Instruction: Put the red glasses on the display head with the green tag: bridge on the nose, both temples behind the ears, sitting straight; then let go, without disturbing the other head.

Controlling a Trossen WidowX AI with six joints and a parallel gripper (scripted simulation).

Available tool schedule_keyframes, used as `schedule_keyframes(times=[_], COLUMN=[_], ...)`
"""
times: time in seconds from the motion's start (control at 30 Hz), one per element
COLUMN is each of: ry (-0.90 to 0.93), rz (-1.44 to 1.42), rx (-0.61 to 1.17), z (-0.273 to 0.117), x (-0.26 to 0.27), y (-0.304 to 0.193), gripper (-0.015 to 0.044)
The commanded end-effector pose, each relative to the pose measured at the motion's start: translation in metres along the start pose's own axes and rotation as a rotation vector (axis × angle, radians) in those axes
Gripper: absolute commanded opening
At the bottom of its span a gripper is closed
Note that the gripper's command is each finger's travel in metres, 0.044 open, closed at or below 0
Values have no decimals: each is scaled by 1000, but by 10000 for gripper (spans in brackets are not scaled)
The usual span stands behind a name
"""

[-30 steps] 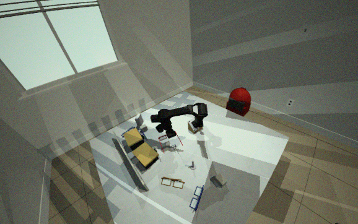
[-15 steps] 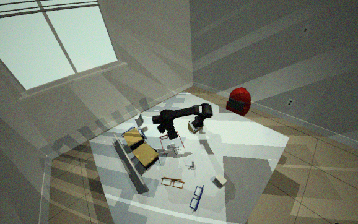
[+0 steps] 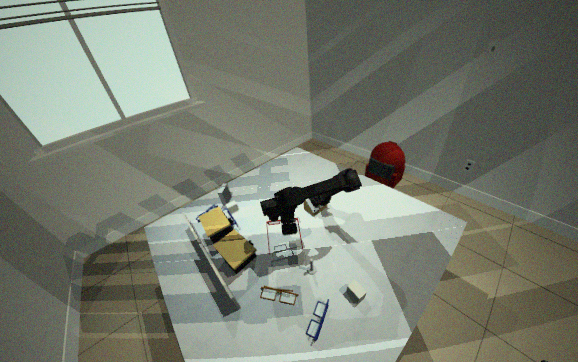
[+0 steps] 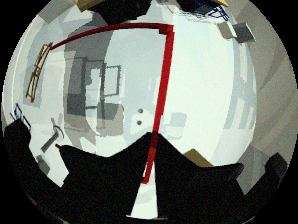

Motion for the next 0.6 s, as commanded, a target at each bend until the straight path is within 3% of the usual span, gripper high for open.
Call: schedule_keyframes(times=[0.0, 0.57], ry=[-56, -191], rz=[61, 310], rx=[-23, -220], z=[-4, -23], x=[9, 41], y=[-12, -63], gripper=[0, 0])
Point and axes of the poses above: the point midway between the two fingers, 35 mm back from their tips, its own z axis out along the fingers, its own x axis across the jaws, y = z × x, the point moved 1 cm from there along -z, back along the fingers, and after that the axes turned 14 degrees about -z, right-handed, at the moved point
